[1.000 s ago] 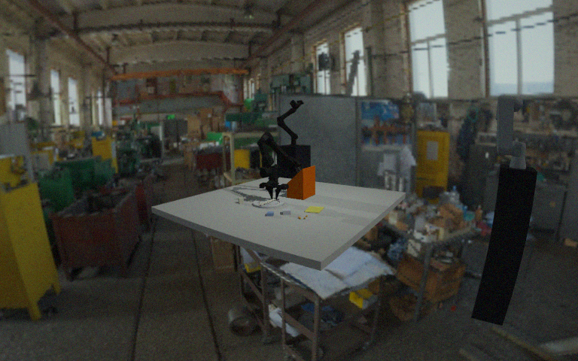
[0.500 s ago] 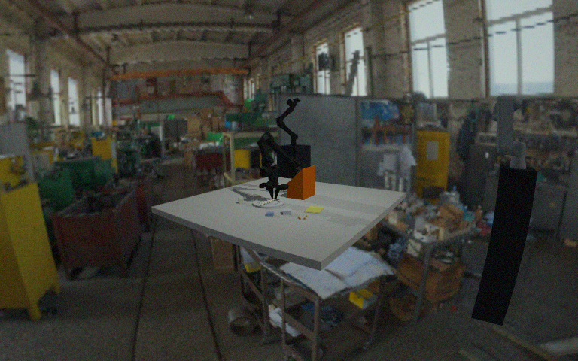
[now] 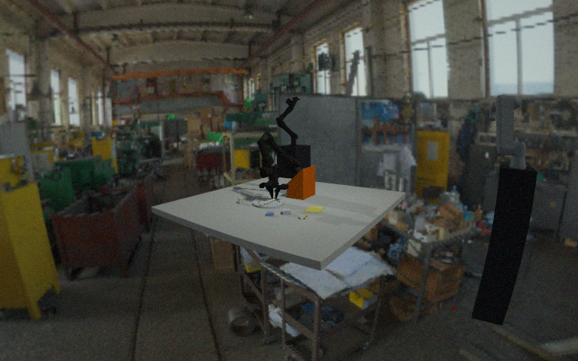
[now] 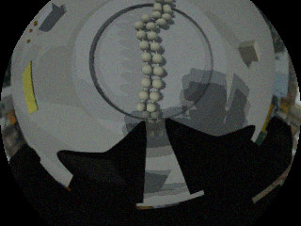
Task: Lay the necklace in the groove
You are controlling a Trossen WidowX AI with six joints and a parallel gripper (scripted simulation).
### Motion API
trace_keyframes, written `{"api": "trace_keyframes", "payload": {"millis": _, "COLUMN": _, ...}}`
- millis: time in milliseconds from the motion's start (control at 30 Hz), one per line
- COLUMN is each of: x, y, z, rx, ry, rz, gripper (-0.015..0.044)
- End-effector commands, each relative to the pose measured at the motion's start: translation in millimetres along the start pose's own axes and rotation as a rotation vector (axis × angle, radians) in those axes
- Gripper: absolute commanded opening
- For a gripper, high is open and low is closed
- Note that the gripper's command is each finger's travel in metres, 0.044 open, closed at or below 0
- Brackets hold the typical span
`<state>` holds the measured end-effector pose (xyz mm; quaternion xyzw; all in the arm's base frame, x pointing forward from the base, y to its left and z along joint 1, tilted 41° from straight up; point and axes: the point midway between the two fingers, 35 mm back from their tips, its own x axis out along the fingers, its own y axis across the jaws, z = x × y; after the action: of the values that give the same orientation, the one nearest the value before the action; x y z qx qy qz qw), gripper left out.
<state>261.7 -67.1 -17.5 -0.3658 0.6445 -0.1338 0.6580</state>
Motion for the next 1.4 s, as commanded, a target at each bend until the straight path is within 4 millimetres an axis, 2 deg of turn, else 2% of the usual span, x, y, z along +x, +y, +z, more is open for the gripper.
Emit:
{"api": "trace_keyframes", "payload": {"millis": 0, "x": -0.2, "y": -0.3, "z": 0.1, "rx": 0.002, "ry": -0.001, "rz": 0.0, "gripper": 0.0}}
{"api": "trace_keyframes", "payload": {"millis": 667, "x": -0.2, "y": -0.3, "z": 0.1, "rx": 0.002, "ry": -0.001, "rz": 0.0, "gripper": 0.0}}
{"api": "trace_keyframes", "payload": {"millis": 1000, "x": -24.6, "y": 0.1, "z": 0.4, "rx": -0.007, "ry": 0.002, "rz": 0.0, "gripper": 0.0263}}
{"api": "trace_keyframes", "payload": {"millis": 1200, "x": -25.1, "y": 0.1, "z": 0.3, "rx": -0.007, "ry": 0.002, "rz": 0.0, "gripper": 0.042}}
{"api": "trace_keyframes", "payload": {"millis": 1233, "x": -25.1, "y": 0.1, "z": 0.3, "rx": -0.007, "ry": 0.002, "rz": 0.0, "gripper": 0.044}}
{"api": "trace_keyframes", "payload": {"millis": 1367, "x": -25.1, "y": 0.1, "z": 0.3, "rx": -0.007, "ry": 0.002, "rz": 0.0, "gripper": 0.044}}
